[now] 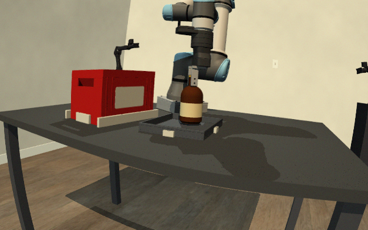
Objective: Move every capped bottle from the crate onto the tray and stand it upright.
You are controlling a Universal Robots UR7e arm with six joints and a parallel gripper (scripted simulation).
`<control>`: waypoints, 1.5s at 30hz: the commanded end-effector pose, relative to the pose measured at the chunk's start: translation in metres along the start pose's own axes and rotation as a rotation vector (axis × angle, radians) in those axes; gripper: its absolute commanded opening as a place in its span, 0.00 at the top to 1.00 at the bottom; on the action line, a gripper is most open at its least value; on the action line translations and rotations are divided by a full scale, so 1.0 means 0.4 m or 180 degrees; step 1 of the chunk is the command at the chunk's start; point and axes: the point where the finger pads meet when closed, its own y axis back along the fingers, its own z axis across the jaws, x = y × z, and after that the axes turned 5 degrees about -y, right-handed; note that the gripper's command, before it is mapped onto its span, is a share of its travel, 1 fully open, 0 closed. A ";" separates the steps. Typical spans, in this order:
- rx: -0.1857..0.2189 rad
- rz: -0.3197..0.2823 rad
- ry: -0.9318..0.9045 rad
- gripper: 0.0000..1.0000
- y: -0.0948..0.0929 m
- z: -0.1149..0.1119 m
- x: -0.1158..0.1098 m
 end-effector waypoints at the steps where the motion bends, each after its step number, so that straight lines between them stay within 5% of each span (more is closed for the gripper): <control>1: -0.0024 -0.0007 0.0002 1.00 -0.016 0.006 -0.003; 45: -0.0014 -0.0004 0.0001 1.00 -0.013 0.005 -0.003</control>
